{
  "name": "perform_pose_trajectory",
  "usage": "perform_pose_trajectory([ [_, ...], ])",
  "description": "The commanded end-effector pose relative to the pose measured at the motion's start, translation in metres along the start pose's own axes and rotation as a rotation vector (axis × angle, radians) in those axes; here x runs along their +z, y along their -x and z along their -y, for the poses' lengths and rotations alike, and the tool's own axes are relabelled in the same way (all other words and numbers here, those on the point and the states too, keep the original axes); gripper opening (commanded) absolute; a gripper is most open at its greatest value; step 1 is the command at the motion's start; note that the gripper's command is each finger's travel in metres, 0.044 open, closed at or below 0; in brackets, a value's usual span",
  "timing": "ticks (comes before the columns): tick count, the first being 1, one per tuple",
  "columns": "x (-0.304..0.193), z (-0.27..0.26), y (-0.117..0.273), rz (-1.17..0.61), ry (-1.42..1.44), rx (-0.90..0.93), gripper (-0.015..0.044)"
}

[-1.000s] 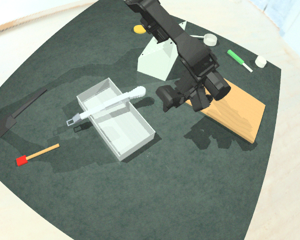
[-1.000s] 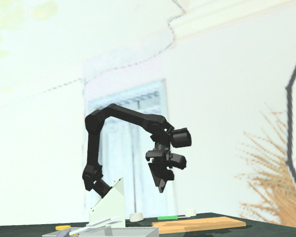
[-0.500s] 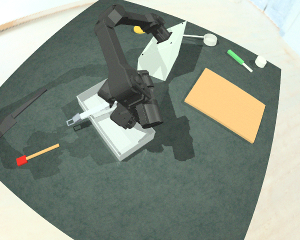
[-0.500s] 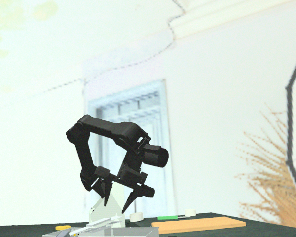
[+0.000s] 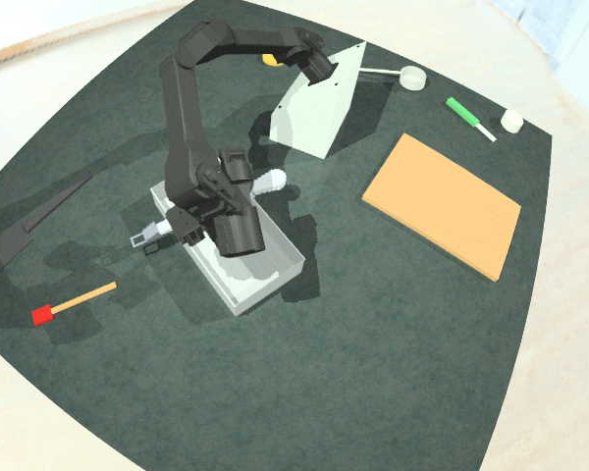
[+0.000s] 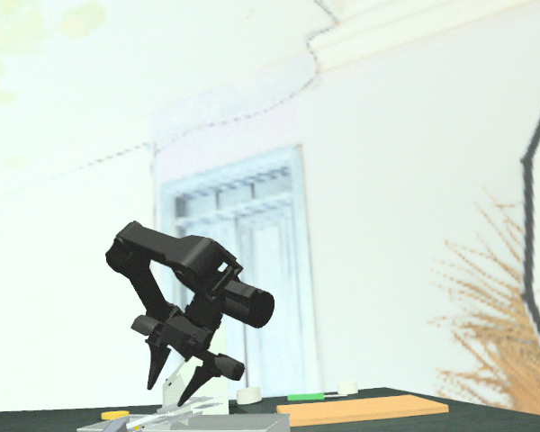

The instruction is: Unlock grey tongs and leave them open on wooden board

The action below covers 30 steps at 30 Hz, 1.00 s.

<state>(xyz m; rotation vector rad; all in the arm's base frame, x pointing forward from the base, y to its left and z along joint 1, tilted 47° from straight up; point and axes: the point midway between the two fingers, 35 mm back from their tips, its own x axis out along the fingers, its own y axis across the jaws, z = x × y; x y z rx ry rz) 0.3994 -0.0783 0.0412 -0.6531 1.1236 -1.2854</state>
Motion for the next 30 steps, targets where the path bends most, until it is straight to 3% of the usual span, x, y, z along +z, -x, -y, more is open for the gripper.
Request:
perform_pose_trajectory([
  [1, -0.003, 0.0, -0.001, -0.002, -0.001, -0.005, 0.026],
  [30, -0.004, 0.001, -0.042, -0.054, 0.001, -0.027, 0.026],
])
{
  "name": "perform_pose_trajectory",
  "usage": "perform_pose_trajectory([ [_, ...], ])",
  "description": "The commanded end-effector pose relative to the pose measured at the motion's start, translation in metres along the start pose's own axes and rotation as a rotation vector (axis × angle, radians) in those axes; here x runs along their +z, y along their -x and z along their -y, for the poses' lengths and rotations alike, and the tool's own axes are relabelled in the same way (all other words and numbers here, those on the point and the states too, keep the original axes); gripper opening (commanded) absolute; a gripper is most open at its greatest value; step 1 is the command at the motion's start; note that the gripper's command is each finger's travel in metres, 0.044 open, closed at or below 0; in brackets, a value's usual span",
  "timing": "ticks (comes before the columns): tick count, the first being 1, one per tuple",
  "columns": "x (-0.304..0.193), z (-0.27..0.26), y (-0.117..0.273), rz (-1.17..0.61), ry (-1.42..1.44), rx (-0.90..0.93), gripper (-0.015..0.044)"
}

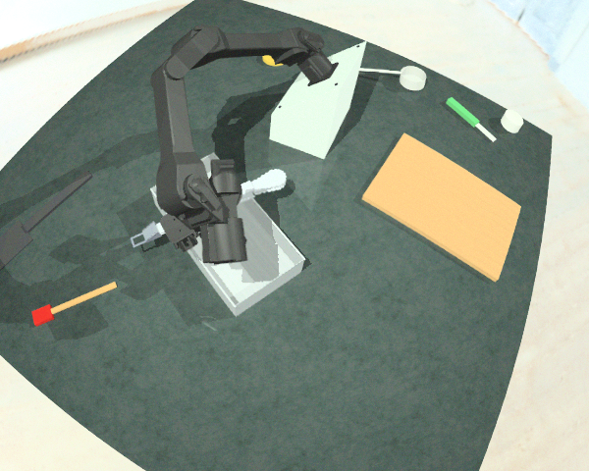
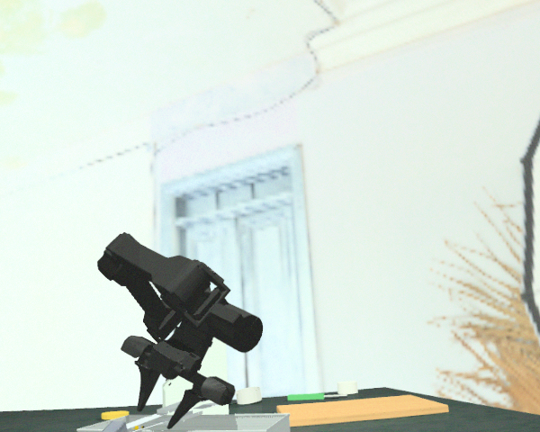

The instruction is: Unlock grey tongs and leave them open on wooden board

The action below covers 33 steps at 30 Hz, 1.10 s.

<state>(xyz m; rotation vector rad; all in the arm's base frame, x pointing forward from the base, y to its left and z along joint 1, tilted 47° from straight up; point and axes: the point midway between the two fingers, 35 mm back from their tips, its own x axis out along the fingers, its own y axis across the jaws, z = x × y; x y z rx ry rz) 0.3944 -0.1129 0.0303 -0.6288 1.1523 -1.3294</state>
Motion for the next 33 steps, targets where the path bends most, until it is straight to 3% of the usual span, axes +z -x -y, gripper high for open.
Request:
perform_pose_trajectory([
  [1, -0.002, 0.001, -0.008, -0.006, 0.011, -0.008, 0.026],
  [24, -0.004, 0.003, -0.044, -0.053, 0.013, -0.031, 0.026],
  [29, -0.002, 0.002, -0.04, -0.049, 0.002, -0.024, 0.0129],
  [33, -0.002, 0.002, -0.04, -0.049, 0.002, -0.024, 0.0102],
])
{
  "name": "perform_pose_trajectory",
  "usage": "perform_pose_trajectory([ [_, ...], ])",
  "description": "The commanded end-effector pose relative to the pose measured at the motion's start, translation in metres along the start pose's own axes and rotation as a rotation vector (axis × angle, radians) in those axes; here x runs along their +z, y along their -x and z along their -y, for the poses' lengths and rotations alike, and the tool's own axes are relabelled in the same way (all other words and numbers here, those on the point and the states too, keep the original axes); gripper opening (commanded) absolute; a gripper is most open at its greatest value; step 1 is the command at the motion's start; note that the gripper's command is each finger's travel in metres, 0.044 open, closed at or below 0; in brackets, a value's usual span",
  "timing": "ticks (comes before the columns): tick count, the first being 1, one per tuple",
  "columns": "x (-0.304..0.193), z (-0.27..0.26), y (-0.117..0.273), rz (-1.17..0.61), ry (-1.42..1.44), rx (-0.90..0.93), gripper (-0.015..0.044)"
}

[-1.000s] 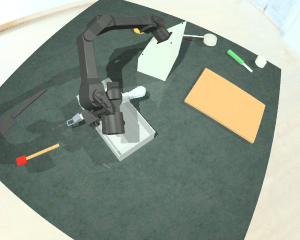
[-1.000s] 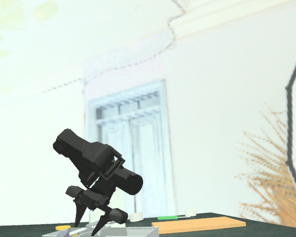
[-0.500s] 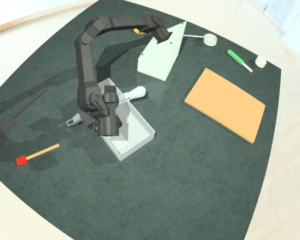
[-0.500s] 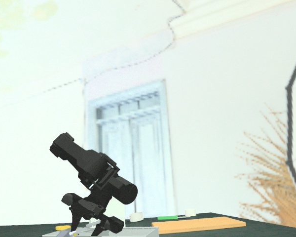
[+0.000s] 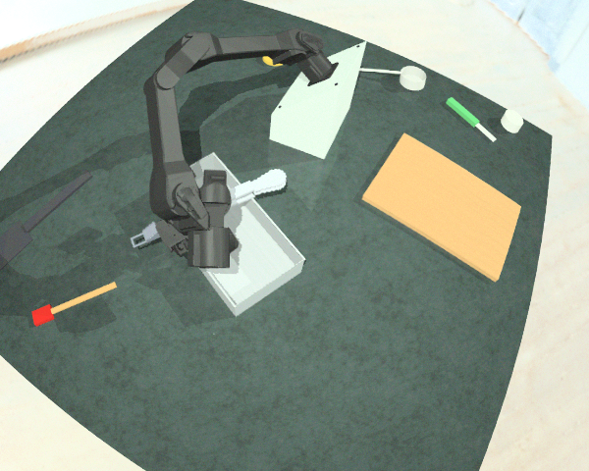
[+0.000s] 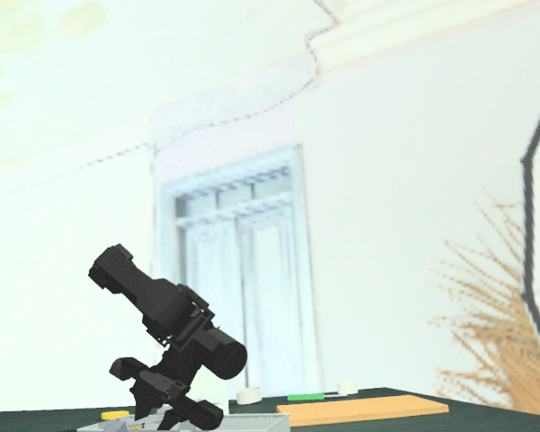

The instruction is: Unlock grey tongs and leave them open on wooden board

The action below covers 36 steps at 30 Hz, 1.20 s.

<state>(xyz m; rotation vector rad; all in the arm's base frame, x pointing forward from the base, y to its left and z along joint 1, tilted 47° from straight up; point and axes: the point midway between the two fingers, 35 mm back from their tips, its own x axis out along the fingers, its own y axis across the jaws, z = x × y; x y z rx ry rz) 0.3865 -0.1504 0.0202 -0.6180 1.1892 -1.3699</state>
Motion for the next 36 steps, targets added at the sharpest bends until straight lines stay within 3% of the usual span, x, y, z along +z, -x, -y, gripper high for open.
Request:
perform_pose_trajectory([
  [1, 0.0, 0.0, 0.0, -0.001, -0.002, 0.0, 0.0095],
  [10, 0.0, 0.0, 0.0, -0.001, -0.002, 0.0, 0.0035],
  [17, 0.001, 0.004, 0.008, 0.004, 0.0, 0.007, -0.0148],
  [23, -0.001, 0.037, 0.063, 0.038, 0.016, 0.056, -0.015],
  [36, -0.002, 0.039, 0.066, 0.038, 0.014, 0.061, -0.015],
])
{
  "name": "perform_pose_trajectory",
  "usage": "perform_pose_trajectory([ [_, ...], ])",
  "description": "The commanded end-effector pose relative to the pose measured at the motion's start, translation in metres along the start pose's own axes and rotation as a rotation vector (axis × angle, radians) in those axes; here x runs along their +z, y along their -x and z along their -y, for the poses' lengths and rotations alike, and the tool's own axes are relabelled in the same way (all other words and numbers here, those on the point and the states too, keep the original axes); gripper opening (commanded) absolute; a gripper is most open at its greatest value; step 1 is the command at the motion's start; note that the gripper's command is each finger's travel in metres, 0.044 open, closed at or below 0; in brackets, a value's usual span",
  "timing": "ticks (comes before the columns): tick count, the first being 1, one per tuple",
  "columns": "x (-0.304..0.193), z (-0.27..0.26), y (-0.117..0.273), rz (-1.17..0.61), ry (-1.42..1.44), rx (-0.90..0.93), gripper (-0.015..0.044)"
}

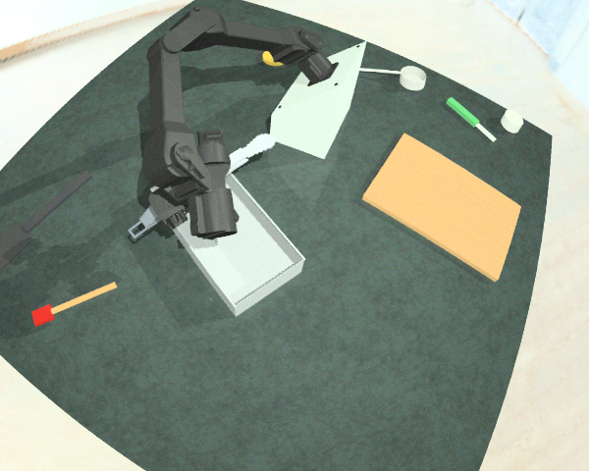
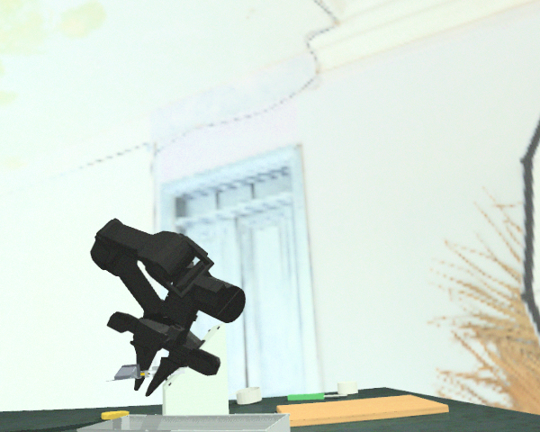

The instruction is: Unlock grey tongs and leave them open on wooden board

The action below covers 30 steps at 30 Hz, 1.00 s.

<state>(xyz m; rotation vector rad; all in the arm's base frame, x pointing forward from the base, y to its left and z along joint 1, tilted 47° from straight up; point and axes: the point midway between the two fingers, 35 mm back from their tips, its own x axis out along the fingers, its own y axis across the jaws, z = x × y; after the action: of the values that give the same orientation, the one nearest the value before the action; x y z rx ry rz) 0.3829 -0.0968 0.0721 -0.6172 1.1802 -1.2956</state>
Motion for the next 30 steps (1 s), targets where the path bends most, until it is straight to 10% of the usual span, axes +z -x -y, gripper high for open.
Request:
perform_pose_trajectory([
  [1, -0.001, 0.0, 0.002, -0.005, -0.008, 0.01, -0.015],
  [30, 0.007, -0.002, -0.003, -0.103, -0.276, 0.453, -0.015],
])
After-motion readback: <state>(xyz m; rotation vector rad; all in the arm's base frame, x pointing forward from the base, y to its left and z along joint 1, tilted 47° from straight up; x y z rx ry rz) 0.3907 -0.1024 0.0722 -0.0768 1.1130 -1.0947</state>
